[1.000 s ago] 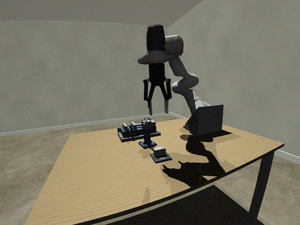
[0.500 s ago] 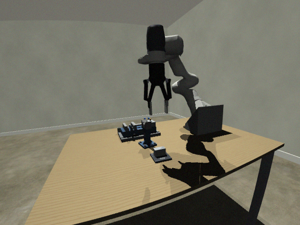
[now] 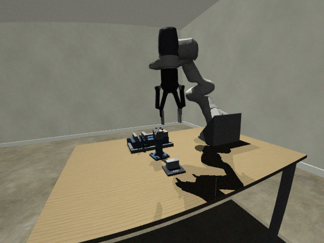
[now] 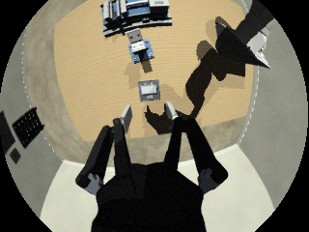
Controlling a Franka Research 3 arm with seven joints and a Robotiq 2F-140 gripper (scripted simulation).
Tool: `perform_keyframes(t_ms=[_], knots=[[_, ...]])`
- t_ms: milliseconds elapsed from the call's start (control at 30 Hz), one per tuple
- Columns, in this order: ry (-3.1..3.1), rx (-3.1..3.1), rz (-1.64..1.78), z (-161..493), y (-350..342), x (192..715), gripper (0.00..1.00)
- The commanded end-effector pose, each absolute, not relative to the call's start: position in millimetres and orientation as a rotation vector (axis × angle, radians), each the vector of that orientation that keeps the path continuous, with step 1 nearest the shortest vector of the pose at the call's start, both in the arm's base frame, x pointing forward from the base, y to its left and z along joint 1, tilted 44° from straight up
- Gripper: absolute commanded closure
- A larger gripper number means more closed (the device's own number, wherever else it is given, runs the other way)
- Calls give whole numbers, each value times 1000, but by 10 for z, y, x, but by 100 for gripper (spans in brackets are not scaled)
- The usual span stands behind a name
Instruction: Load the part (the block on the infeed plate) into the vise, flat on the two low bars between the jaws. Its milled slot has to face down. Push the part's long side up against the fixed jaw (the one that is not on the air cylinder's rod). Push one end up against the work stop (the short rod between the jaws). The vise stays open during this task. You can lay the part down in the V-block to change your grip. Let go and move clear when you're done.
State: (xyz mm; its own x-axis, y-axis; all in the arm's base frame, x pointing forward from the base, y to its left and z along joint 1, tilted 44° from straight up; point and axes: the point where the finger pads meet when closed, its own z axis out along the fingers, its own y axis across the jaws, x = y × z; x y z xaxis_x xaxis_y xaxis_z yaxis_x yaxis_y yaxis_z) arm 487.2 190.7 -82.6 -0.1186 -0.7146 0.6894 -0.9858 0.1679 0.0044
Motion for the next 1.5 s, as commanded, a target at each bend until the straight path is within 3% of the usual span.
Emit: perform_keyframes(t_ms=[0,1467], knots=[[-1898,1603,643,-845,1891,4878,49],[-1898,1603,643,-1301,1464,4806,49]])
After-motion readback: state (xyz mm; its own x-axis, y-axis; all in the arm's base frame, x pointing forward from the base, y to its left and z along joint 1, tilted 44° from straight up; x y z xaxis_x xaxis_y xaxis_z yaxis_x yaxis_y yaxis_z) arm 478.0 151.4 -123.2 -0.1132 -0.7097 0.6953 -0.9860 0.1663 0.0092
